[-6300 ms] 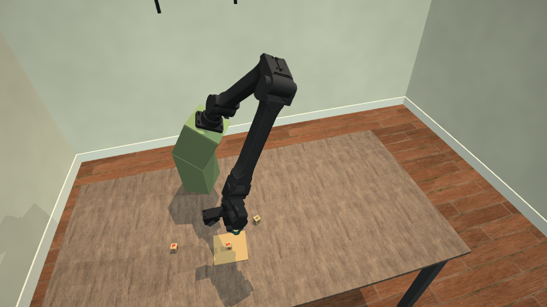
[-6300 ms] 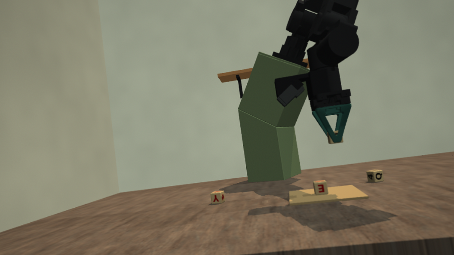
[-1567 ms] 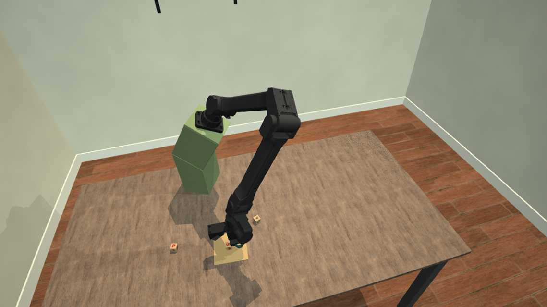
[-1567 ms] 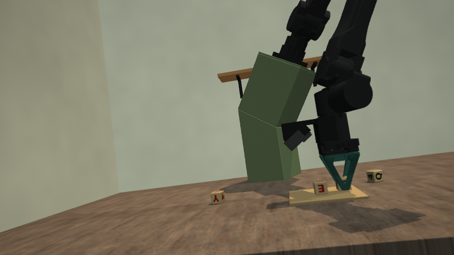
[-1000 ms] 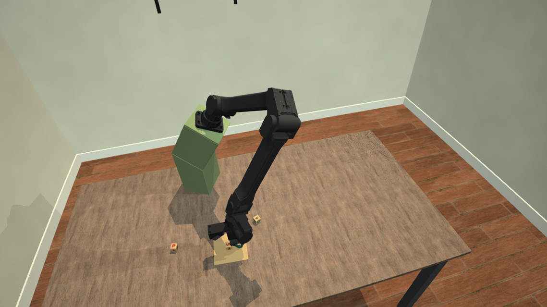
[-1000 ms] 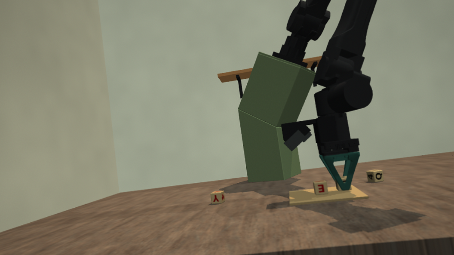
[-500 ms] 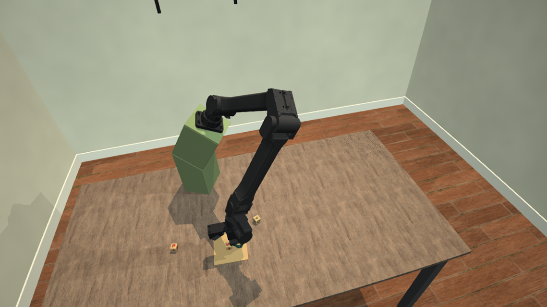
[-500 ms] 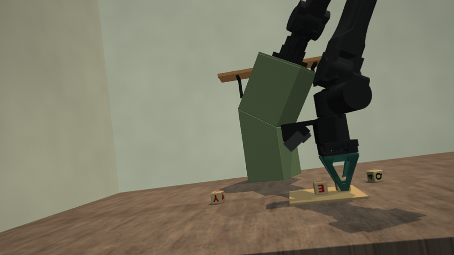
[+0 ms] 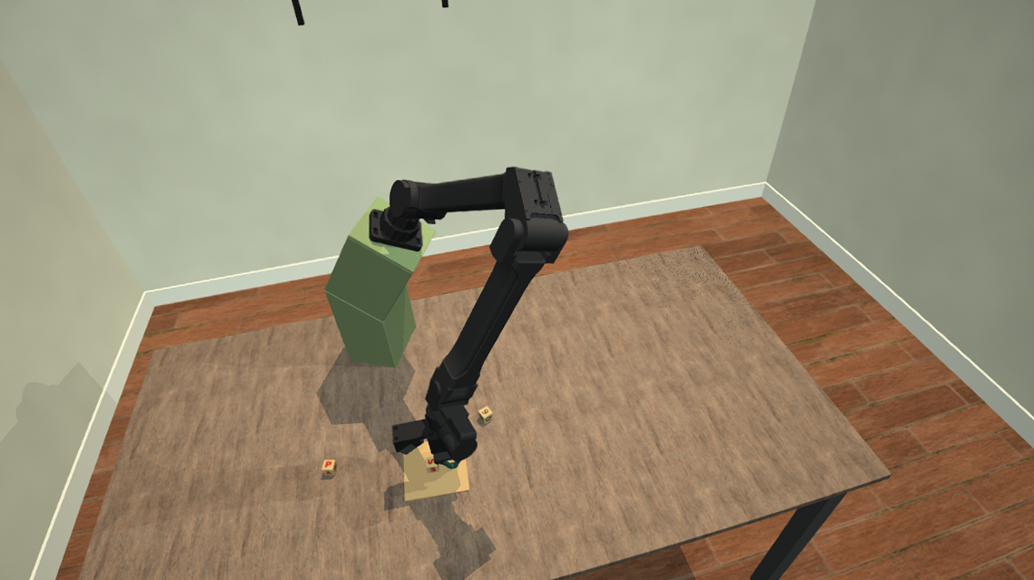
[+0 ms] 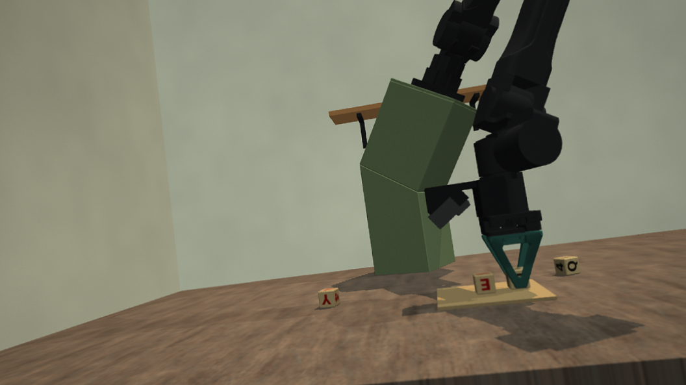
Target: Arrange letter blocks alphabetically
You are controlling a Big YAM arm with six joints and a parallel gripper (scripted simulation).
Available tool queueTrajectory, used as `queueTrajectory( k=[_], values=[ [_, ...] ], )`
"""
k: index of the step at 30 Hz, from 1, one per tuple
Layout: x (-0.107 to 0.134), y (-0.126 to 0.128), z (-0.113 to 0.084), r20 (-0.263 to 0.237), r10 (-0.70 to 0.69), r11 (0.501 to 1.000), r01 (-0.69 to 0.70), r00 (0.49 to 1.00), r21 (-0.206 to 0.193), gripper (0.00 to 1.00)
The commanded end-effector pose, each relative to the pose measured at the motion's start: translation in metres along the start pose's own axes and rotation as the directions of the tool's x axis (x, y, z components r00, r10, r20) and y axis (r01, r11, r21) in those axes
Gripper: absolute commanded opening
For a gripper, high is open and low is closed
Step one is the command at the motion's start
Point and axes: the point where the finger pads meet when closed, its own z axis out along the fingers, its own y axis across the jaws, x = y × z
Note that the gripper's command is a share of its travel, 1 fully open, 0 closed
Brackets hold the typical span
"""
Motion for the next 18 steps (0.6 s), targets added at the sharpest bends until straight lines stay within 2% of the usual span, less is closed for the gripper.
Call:
queueTrajectory(
  k=[1, 2, 6, 7, 9, 13, 18],
  values=[
    [0.0001, -0.0031, 0.0004, 0.002, 0.01, 1.0, -0.01, 1.0, -0.004, 0.24],
    [0.0001, -0.0031, 0.0004, 0.002, 0.01, 1.0, -0.01, 1.0, -0.004, 0.28],
    [0.0001, -0.0031, 0.0004, 0.002, 0.01, 1.0, -0.01, 1.0, -0.004, 0.28],
    [0.0001, -0.0031, 0.0004, 0.002, 0.01, 1.0, -0.01, 1.0, -0.004, 0.32],
    [0.0001, -0.0031, 0.0004, 0.002, 0.01, 1.0, -0.01, 1.0, -0.004, 0.32],
    [0.0001, -0.0031, 0.0004, 0.002, 0.01, 1.0, -0.01, 1.0, -0.004, 0.39],
    [0.0001, -0.0031, 0.0004, 0.002, 0.01, 1.0, -0.01, 1.0, -0.004, 0.39]
  ],
)
